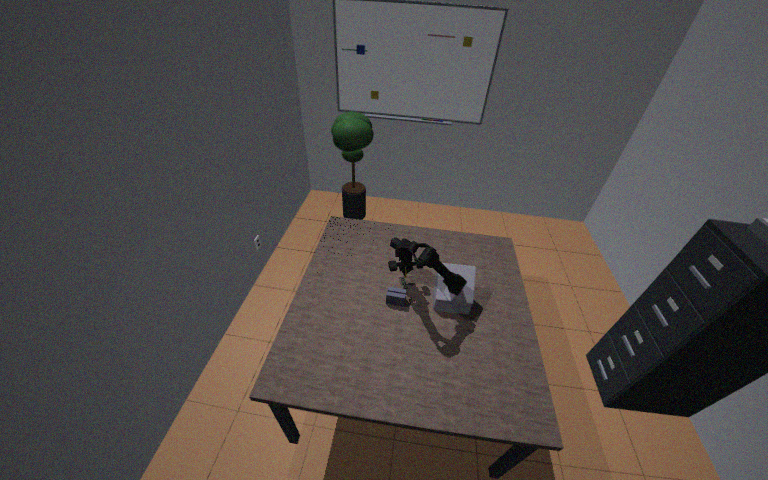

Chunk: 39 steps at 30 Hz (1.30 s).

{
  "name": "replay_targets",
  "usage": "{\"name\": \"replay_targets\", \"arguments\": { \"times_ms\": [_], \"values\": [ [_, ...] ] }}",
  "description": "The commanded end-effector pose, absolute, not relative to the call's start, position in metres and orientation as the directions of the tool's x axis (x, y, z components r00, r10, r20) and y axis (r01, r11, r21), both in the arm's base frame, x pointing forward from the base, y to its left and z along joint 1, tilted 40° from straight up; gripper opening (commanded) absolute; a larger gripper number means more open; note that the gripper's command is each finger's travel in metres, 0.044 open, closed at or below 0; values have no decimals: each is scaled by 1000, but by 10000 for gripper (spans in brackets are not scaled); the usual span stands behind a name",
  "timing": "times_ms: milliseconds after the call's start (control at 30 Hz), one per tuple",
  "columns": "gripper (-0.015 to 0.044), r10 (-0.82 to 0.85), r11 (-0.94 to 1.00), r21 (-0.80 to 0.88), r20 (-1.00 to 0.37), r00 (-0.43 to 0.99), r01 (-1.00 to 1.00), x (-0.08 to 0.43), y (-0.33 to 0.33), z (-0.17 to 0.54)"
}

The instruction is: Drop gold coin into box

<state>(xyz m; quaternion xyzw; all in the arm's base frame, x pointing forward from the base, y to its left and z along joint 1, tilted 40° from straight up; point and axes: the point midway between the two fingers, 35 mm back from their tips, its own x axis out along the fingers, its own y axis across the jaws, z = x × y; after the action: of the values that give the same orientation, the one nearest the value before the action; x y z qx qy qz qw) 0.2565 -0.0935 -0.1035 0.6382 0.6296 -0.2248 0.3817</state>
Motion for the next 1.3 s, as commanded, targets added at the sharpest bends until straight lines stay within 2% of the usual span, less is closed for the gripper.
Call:
{"name": "replay_targets", "arguments": {
  "times_ms": [0,467,833,1267],
  "values": [
    [0,628,88,204,-771,105,975,255,-100,-97],
    [0,629,106,218,-770,105,970,250,-115,-77],
    [0,629,380,422,-770,105,823,254,-116,-78],
    [0,629,637,588,-770,105,498,258,-118,-78]
  ]
}}
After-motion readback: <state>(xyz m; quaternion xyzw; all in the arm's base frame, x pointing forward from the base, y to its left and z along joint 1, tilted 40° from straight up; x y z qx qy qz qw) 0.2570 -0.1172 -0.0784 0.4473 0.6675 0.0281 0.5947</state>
